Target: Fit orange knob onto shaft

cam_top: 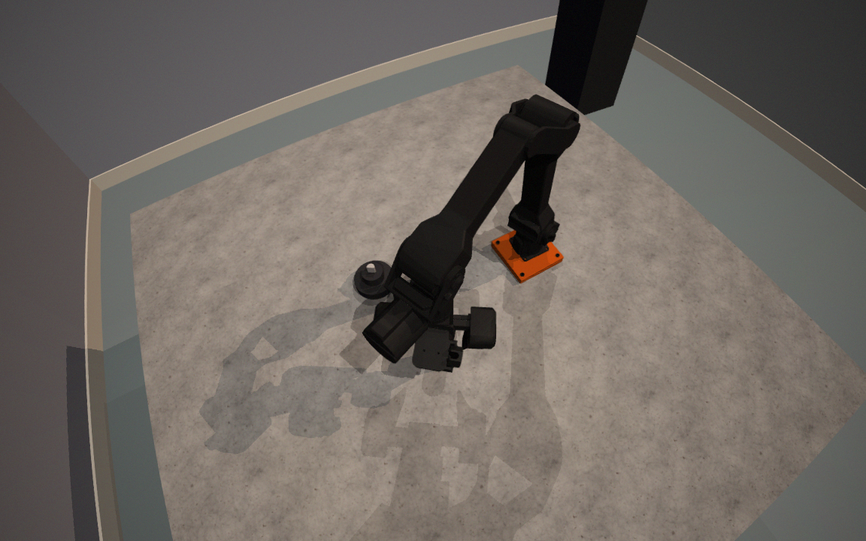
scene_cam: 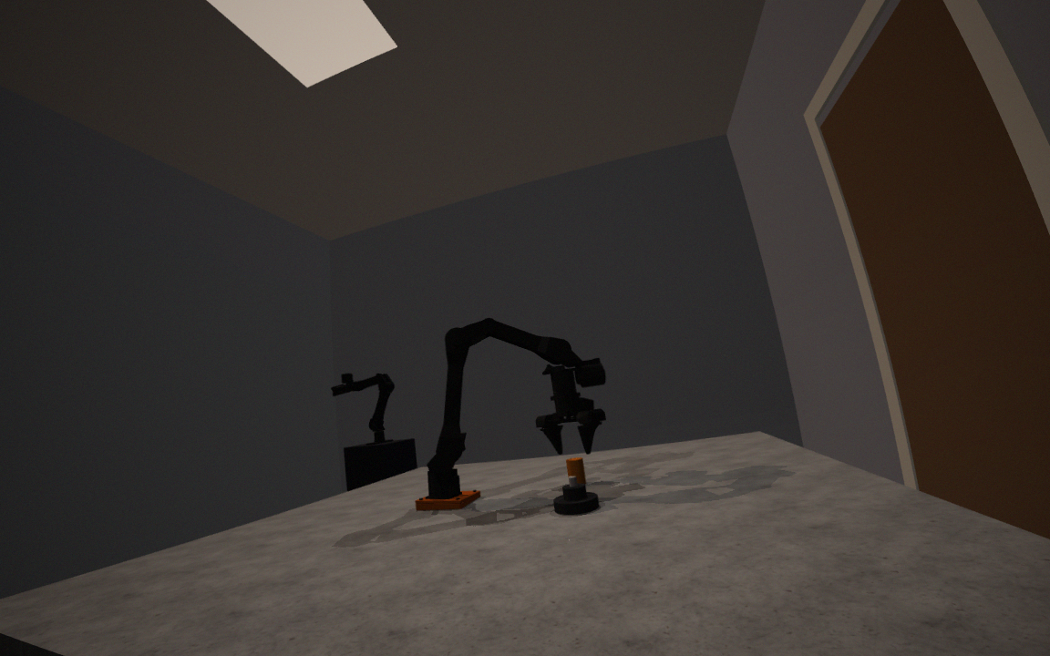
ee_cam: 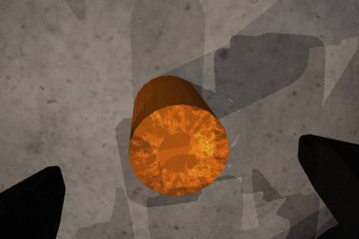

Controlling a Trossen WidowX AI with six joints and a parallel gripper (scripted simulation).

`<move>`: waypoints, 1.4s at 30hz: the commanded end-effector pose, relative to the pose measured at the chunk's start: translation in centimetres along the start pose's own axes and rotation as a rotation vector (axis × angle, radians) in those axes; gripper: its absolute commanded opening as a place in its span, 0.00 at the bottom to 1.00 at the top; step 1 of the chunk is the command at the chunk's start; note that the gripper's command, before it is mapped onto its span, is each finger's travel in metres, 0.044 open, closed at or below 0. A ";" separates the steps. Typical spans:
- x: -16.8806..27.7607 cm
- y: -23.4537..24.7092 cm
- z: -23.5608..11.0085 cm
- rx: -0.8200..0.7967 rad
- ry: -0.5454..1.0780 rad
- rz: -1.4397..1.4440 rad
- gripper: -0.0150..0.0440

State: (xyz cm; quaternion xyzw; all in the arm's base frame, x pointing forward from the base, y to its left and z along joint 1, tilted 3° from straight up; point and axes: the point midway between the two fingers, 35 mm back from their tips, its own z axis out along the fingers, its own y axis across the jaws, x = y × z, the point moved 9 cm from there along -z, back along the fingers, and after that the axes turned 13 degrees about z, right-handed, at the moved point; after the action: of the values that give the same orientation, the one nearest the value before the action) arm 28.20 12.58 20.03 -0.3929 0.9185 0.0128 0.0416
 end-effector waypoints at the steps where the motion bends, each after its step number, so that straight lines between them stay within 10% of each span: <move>1: 0.0 0.0 1.0 -0.006 0.007 -0.003 1.00; 36: 0.1 0.0 6.3 -0.007 0.008 -0.003 1.00; 42: 0.1 0.0 6.3 -0.007 0.008 -0.003 0.73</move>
State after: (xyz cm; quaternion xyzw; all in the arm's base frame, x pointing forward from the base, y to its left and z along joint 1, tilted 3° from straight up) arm 28.53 12.80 13.95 -0.3941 0.9182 0.0126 0.0390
